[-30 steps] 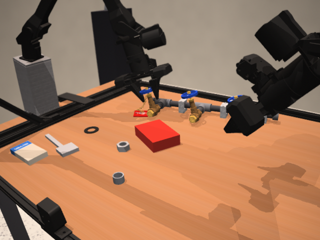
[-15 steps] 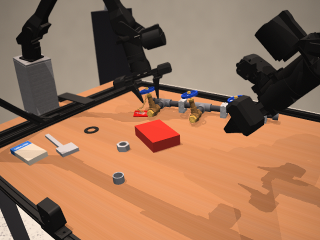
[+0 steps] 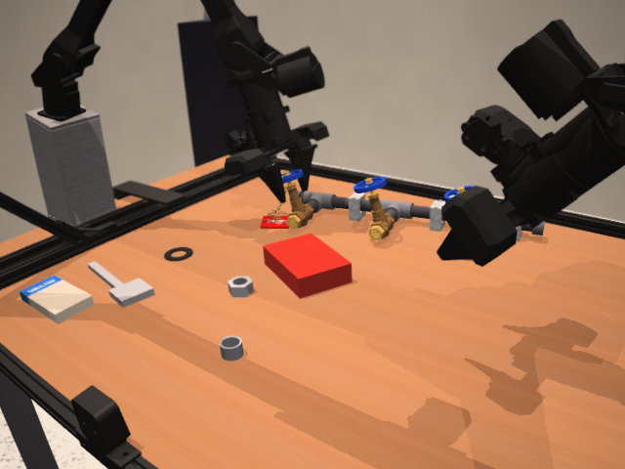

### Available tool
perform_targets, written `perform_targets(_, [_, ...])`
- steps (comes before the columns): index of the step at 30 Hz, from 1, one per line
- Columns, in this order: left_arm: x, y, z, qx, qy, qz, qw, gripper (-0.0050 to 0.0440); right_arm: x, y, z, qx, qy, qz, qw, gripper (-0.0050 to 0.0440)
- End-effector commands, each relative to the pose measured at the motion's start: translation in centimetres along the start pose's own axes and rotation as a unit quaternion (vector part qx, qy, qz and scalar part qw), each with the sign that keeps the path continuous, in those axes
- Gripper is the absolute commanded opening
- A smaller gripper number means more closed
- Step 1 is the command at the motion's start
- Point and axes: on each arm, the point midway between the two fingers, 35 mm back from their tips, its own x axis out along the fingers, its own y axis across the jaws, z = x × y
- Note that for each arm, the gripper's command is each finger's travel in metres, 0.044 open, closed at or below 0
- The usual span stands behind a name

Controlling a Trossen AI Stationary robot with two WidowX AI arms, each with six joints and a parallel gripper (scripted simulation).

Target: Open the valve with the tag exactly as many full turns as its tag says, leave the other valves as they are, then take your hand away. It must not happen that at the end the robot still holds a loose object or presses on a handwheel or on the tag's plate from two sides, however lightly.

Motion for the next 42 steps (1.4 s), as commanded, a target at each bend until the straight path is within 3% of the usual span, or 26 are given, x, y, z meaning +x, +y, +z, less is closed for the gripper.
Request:
perform_targets(1, [0.0,0.0,0.0,-0.109,-0.001,0.0,0.994,0.0,0.0,0.0,0.0,0.0,0.0,0.0,1.0,0.04])
perform_targets(6, [0.0,0.0,0.0,-0.248,-0.001,0.0,0.969,0.0,0.0,0.0,0.0,0.0,0.0,0.0,1.0,0.04])
perform_targets(11, [0.0,0.0,0.0,-0.253,-0.001,0.0,0.967,0.0,0.0,0.0,0.0,0.0,0.0,0.0,1.0,0.04])
perform_targets(26, [0.0,0.0,0.0,-0.239,0.0,0.0,0.971,0.036,0.0,0.0,0.0,0.0,0.0,0.0,1.0,0.04])
perform_targets(28, [0.0,0.0,0.0,-0.239,0.0,0.0,0.971,0.036,0.0,0.0,0.0,0.0,0.0,0.0,1.0,0.04])
perform_targets(31, [0.0,0.0,0.0,-0.239,0.0,0.0,0.971,0.04,0.0,0.0,0.0,0.0,0.0,0.0,1.0,0.04])
perform_targets(33, [0.0,0.0,0.0,-0.207,0.0,0.0,0.978,0.04,0.0,0.0,0.0,0.0,0.0,0.0,1.0,0.04])
perform_targets(36, [0.0,0.0,0.0,-0.083,0.0,0.0,0.997,0.04,0.0,0.0,0.0,0.0,0.0,0.0,1.0,0.04])
perform_targets(42, [0.0,0.0,0.0,0.097,0.0,0.0,0.995,0.04,0.0,0.0,0.0,0.0,0.0,0.0,1.0,0.04])
